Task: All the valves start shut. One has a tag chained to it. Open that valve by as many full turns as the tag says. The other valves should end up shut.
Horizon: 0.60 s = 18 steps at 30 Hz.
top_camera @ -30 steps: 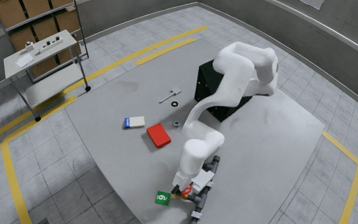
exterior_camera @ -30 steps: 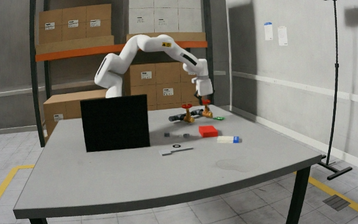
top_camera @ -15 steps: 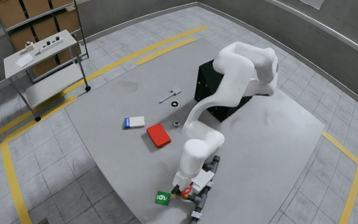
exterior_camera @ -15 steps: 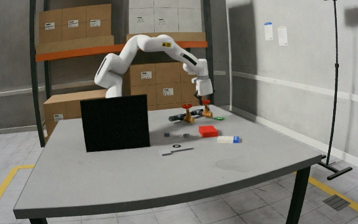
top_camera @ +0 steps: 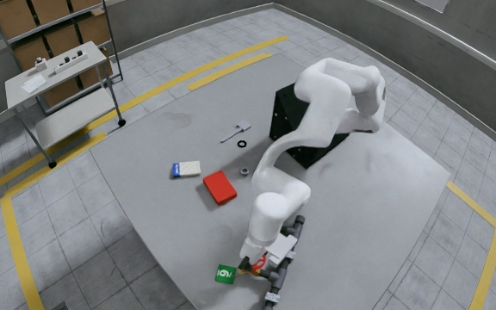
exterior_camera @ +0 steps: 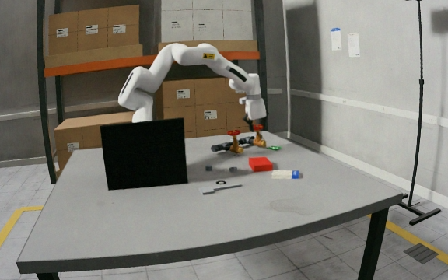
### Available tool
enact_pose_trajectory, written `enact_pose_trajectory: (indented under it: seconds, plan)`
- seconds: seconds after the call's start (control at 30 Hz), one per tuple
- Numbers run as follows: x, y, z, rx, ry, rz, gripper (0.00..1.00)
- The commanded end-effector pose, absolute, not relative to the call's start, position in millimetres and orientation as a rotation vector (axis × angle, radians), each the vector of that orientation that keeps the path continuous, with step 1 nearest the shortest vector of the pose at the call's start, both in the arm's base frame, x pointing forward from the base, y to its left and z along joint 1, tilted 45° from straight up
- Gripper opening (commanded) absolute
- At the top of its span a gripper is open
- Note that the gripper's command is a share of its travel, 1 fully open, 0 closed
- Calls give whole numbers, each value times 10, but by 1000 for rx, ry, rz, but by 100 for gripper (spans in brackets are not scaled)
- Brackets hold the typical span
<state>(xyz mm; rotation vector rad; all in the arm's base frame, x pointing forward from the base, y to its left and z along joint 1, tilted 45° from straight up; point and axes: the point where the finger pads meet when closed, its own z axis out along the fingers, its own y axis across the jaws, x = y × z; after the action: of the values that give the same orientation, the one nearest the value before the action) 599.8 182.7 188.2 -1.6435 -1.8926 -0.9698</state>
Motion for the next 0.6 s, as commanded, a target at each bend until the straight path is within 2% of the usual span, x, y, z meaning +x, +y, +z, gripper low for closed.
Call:
enact_pose_trajectory:
  seconds: [0.0,0.57]
  plan:
    - [6009,1816,1895,-1610,-1936,-991,0]
    - [6009,1816,1895,-958,-2530,-1216,0]
